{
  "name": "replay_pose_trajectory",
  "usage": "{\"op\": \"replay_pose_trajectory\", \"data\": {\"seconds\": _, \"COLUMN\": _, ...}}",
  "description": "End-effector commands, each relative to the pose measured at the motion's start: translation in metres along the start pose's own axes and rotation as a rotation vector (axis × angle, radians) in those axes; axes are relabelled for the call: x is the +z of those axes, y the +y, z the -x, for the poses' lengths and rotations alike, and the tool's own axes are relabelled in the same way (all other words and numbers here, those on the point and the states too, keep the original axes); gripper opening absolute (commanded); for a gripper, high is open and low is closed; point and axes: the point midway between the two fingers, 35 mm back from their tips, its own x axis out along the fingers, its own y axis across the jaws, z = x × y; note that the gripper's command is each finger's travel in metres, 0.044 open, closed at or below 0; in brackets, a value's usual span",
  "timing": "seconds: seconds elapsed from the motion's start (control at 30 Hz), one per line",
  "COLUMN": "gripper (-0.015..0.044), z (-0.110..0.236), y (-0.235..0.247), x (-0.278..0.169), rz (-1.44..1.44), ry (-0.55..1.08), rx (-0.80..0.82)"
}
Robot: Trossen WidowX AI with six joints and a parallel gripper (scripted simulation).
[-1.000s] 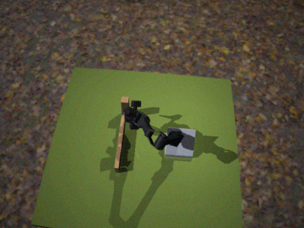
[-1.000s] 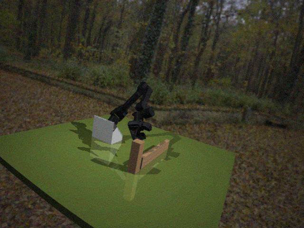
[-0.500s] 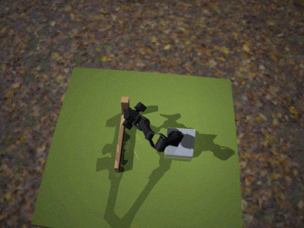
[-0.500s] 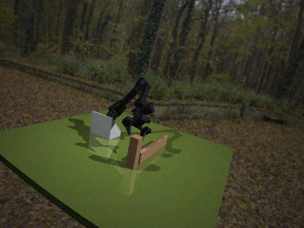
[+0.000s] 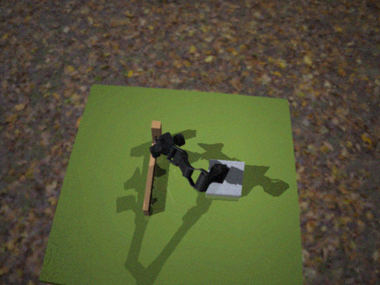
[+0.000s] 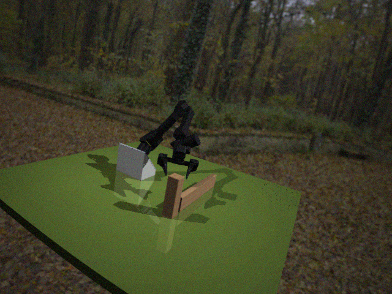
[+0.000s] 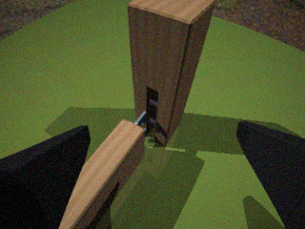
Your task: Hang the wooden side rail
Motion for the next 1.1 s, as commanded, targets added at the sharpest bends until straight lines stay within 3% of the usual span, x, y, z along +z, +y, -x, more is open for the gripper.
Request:
{"op": "replay_pose_trajectory", "data": {"seconds": 0.0, "gripper": 0.0440, "z": 0.001, "y": -0.001, "x": 0.001, "rz": -0.047, "ry": -0.013, "rx": -0.003}}
{"op": "replay_pose_trajectory", "data": {"seconds": 0.7, "gripper": 0.0440, "z": 0.000, "y": 0.000, "x": 0.001, "rz": -0.032, "ry": -0.008, "rx": -0.005}}
{"op": "replay_pose_trajectory", "data": {"seconds": 1.07, "gripper": 0.0440, "z": -0.020, "y": 0.028, "x": -0.007, "rz": 0.879, "ry": 0.336, "rx": 0.085}}
